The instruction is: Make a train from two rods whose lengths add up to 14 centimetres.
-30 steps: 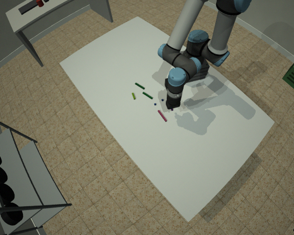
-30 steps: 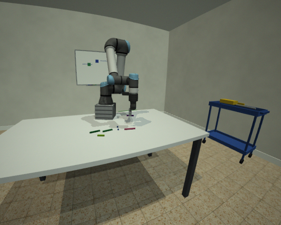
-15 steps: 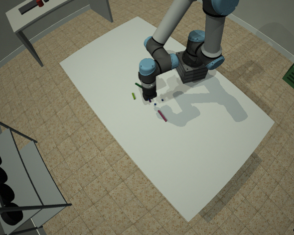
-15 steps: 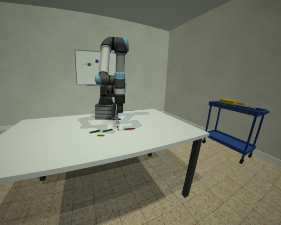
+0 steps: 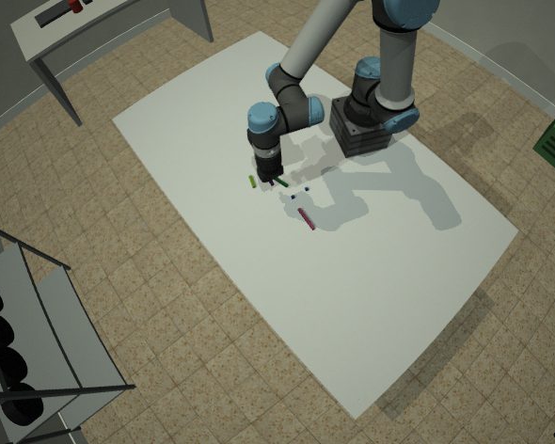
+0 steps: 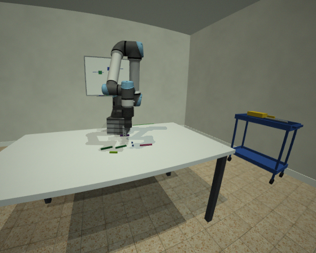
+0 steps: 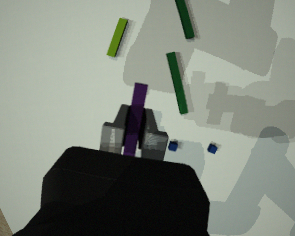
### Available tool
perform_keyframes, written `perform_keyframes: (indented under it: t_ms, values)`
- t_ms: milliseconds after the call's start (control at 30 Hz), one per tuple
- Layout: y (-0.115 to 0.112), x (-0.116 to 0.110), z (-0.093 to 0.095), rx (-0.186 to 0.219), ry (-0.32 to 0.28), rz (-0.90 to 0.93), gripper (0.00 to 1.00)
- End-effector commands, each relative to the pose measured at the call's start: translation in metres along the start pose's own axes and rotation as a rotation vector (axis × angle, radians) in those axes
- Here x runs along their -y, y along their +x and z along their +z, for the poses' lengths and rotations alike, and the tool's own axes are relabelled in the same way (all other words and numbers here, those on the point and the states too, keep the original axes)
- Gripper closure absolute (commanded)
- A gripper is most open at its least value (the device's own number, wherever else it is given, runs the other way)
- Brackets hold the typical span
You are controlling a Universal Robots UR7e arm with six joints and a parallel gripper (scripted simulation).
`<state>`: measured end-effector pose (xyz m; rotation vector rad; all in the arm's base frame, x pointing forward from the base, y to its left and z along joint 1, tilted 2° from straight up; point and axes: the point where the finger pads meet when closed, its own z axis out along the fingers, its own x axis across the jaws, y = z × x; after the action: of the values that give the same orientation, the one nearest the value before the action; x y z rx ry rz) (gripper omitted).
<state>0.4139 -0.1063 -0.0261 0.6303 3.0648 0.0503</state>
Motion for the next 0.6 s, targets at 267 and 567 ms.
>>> perform_keyframes:
  t_ms: [267, 567]
  values:
    - [0.000, 0.000, 0.001, 0.001, 0.000, -0.001, 0.76]
    - [-0.001, 0.000, 0.023, 0.001, 0.000, -0.001, 0.76]
